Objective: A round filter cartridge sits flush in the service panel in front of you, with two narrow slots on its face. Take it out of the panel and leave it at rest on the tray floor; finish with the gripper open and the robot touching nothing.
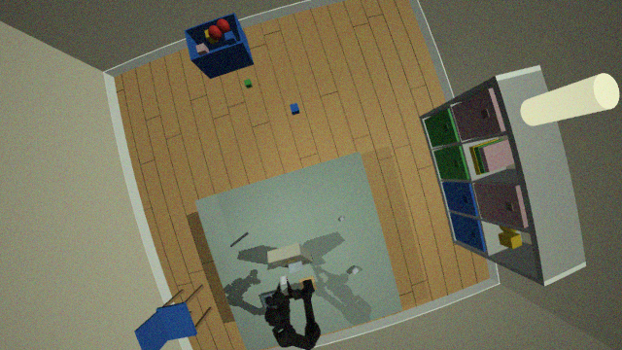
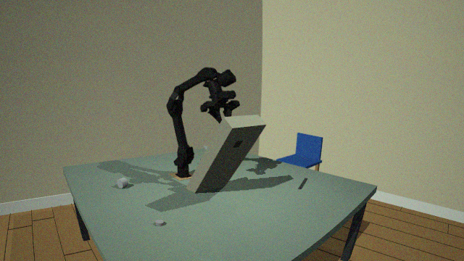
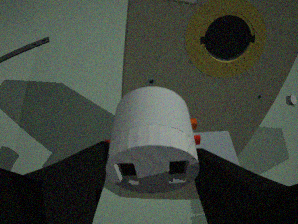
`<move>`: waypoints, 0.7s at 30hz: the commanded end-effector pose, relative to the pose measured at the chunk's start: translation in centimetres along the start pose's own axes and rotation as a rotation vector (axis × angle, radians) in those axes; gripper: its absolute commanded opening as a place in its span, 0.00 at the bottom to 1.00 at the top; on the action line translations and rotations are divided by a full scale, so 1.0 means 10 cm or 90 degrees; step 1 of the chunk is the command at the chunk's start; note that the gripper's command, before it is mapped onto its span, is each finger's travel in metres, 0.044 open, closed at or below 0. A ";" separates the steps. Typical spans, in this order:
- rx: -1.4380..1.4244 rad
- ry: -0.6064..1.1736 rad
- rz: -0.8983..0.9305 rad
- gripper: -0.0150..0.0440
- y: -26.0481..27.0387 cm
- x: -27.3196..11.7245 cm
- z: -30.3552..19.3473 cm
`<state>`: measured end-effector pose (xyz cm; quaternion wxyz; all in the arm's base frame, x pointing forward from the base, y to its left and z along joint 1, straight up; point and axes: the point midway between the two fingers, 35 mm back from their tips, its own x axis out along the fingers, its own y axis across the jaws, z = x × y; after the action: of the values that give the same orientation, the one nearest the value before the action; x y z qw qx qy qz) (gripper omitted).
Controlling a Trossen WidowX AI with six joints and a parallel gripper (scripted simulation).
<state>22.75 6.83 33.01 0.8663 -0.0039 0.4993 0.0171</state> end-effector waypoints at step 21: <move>-0.242 0.002 0.140 0.25 0.85 -0.01 -0.32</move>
<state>20.69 13.73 31.62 0.8484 -0.0899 0.4968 0.1590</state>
